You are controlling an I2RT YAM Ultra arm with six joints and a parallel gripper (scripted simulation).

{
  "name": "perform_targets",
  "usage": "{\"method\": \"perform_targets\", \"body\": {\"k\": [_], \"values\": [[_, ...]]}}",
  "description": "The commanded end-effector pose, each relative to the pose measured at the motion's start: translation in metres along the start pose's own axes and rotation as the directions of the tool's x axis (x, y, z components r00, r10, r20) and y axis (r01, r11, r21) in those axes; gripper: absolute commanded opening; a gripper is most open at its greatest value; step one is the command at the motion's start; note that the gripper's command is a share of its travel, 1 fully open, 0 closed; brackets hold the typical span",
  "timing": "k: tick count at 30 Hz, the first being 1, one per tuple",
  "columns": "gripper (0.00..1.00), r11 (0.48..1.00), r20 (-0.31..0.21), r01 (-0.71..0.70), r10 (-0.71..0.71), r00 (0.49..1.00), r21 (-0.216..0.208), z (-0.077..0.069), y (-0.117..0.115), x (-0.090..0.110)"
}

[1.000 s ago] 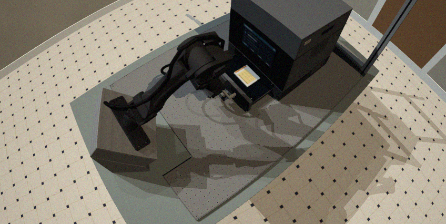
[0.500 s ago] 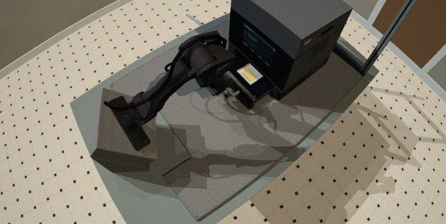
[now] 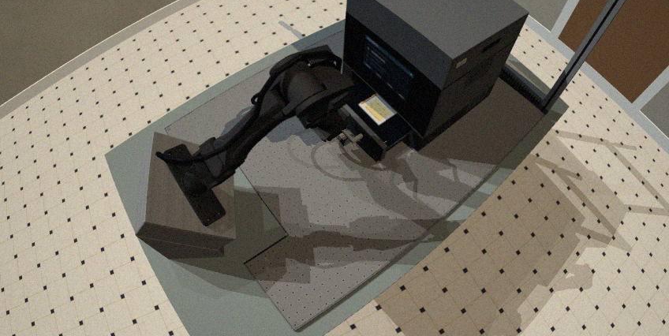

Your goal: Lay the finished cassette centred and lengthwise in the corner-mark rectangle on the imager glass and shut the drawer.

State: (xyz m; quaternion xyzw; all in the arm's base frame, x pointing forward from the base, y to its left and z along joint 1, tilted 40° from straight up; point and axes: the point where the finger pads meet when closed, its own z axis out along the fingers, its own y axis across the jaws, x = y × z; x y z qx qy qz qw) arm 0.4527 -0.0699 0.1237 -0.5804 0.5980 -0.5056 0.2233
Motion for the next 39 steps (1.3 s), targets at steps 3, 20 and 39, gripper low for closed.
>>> {"method": "perform_targets", "body": {"k": [3, 20, 39], "values": [[0.00, 0.998, 0.011, 0.006, -0.006, 1.000, 0.064, 0.003, 0.003, -0.002], [0.00, 0.989, 0.008, -0.001, 0.000, 1.000, 0.147, 0.016, -0.029, 0.000], [0.00, 0.989, 0.014, -0.001, -0.001, 1.000, 0.150, 0.025, -0.048, -0.003]]}}
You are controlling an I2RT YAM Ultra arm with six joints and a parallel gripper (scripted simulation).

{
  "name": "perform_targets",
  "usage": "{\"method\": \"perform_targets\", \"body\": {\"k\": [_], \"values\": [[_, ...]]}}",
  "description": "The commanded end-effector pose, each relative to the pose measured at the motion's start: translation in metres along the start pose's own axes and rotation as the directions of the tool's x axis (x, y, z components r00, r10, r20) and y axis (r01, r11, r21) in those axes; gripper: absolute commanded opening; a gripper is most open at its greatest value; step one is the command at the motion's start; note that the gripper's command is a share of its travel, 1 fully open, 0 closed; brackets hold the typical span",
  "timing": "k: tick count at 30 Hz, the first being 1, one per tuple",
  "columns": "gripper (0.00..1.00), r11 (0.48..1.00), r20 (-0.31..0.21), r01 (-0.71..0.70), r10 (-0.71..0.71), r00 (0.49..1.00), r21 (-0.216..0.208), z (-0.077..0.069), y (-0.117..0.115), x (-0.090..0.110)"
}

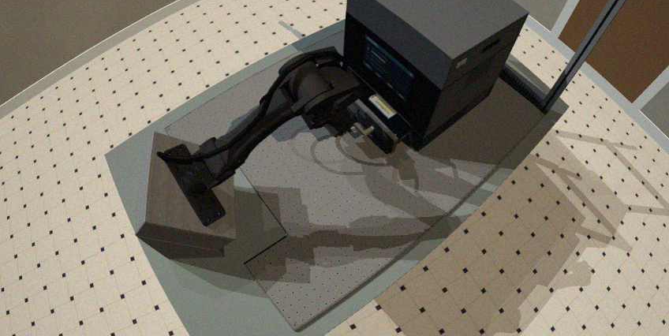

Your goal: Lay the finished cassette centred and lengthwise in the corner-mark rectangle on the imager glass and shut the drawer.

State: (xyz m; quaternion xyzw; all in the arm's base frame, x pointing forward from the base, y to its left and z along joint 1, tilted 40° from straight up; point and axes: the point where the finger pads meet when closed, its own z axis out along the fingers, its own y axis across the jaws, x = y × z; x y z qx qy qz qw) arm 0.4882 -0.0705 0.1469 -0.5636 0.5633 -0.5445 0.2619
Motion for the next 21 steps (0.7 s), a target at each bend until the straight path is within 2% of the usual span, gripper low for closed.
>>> {"method": "perform_targets", "body": {"k": [1, 7, 11, 21], "values": [[0.00, 1.000, 0.015, 0.000, 0.000, 1.000, 0.017, 0.0060, -0.0124, -0.0030], [0.00, 1.000, 0.016, 0.000, 0.000, 1.000, 0.018, 0.0085, -0.0161, -0.0036], [0.00, 0.999, 0.013, -0.005, 0.004, 1.000, 0.033, 0.0068, -0.0218, -0.0018], [0.00, 0.999, 0.013, -0.005, 0.004, 1.000, 0.033, 0.0068, -0.0218, -0.0018]]}}
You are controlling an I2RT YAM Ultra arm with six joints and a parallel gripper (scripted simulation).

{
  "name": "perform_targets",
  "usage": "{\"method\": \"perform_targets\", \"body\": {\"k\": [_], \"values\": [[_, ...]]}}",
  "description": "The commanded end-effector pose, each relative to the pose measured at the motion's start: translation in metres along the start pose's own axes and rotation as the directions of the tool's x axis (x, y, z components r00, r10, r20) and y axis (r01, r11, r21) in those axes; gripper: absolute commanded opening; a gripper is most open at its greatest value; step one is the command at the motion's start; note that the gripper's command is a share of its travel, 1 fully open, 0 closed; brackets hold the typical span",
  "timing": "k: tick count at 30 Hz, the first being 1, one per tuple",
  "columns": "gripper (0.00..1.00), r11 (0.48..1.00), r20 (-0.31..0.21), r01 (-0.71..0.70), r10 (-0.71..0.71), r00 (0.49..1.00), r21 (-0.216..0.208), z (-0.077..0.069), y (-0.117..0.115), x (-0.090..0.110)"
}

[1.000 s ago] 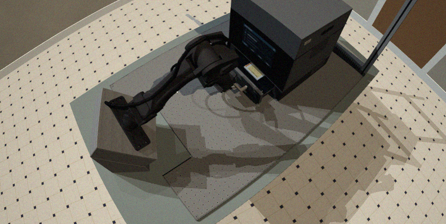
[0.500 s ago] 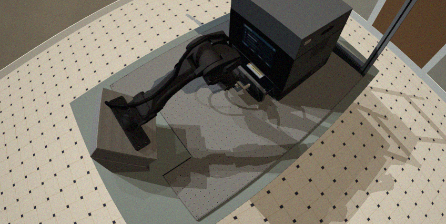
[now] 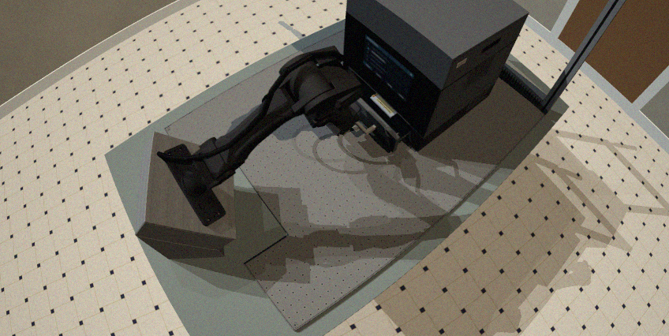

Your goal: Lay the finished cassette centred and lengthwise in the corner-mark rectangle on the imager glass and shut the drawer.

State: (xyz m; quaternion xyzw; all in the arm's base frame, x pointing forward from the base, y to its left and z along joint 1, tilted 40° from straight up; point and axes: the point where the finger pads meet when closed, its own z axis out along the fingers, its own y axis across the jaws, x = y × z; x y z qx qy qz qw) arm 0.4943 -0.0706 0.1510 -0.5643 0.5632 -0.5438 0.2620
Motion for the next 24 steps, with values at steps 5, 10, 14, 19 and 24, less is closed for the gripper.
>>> {"method": "perform_targets", "body": {"k": [5, 10, 14, 19, 24], "values": [[0.00, 0.999, 0.011, -0.005, 0.004, 1.000, 0.034, 0.002, -0.016, -0.002], [0.00, 0.999, 0.011, -0.005, 0.004, 1.000, 0.034, 0.002, -0.016, -0.002], [0.00, 0.999, 0.011, -0.005, 0.004, 1.000, 0.034, 0.002, -0.016, -0.002], [0.00, 0.999, 0.011, -0.005, 0.004, 1.000, 0.034, 0.002, -0.016, -0.002], [0.00, 0.998, 0.010, 0.006, -0.007, 1.000, 0.066, 0.002, 0.003, -0.002]]}}
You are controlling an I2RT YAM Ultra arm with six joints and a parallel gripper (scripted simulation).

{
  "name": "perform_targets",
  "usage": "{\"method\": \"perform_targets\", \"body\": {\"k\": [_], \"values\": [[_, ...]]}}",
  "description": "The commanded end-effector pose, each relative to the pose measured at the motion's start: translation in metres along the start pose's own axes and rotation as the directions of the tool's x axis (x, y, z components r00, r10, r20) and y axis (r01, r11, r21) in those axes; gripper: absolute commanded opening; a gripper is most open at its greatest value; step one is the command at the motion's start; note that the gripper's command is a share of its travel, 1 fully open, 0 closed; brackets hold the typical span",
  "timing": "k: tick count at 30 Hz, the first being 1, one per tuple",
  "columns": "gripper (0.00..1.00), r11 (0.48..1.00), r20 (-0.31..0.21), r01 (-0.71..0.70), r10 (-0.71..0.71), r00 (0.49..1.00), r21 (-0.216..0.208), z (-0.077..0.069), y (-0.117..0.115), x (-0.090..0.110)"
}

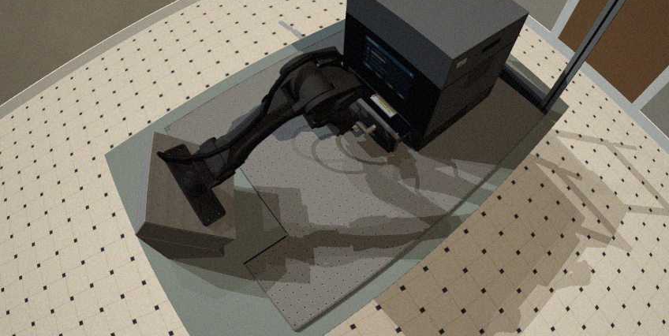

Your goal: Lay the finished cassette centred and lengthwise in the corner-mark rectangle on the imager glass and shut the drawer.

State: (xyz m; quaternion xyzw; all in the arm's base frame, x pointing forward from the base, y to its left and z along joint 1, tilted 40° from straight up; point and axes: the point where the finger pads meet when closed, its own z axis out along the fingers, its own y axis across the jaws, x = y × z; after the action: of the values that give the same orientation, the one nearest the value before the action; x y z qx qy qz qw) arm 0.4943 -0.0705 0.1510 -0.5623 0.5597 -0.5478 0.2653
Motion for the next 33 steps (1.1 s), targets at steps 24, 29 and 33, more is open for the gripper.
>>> {"method": "perform_targets", "body": {"k": [24, 29, 33], "values": [[0.00, 0.992, 0.013, -0.002, 0.000, 1.000, 0.128, 0.022, -0.033, -0.002], [0.00, 0.992, 0.015, -0.002, 0.000, 1.000, 0.129, 0.026, -0.039, -0.003], [0.00, 0.992, 0.017, -0.002, 0.000, 1.000, 0.130, 0.029, -0.043, -0.004]]}}
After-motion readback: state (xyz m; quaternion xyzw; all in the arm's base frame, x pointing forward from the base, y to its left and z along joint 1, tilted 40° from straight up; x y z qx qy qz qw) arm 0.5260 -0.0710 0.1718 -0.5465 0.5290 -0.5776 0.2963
